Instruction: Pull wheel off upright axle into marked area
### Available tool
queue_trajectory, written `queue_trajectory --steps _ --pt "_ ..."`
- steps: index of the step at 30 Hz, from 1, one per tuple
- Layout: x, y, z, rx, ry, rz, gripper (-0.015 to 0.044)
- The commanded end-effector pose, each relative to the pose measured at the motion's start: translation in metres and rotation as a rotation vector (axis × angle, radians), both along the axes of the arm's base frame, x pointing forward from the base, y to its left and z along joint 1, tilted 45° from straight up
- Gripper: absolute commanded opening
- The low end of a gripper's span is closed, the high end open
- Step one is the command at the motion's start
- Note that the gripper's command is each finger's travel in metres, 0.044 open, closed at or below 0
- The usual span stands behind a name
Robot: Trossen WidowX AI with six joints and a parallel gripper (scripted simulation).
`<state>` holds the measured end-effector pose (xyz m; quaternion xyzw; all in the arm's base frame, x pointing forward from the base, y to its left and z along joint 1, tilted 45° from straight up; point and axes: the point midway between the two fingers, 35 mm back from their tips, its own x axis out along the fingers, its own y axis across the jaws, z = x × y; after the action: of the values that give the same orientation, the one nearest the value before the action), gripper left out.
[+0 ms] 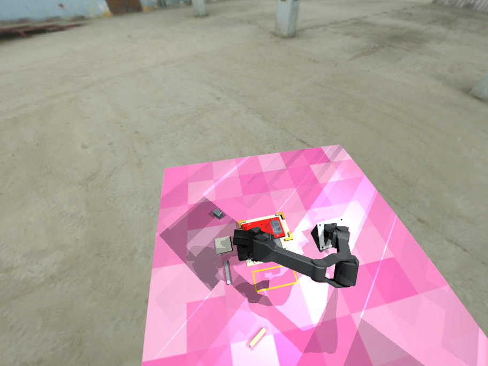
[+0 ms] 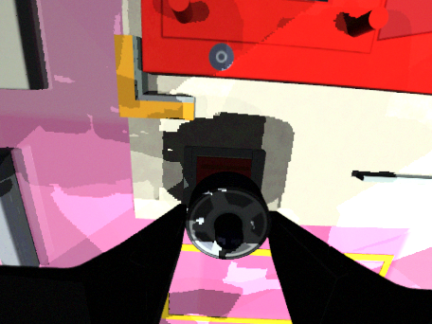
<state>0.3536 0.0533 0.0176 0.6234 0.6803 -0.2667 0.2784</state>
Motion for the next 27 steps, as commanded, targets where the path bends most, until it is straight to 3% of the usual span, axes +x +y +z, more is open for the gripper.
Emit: queue_trajectory --steps 1,27 --pt "0.0003 -0.0021 0.0017 -0.002 -0.002 0.000 0.0000" --pt "0.0012 -0.0082 0.0076 -0.001 -0.002 -0.001 0.0000"
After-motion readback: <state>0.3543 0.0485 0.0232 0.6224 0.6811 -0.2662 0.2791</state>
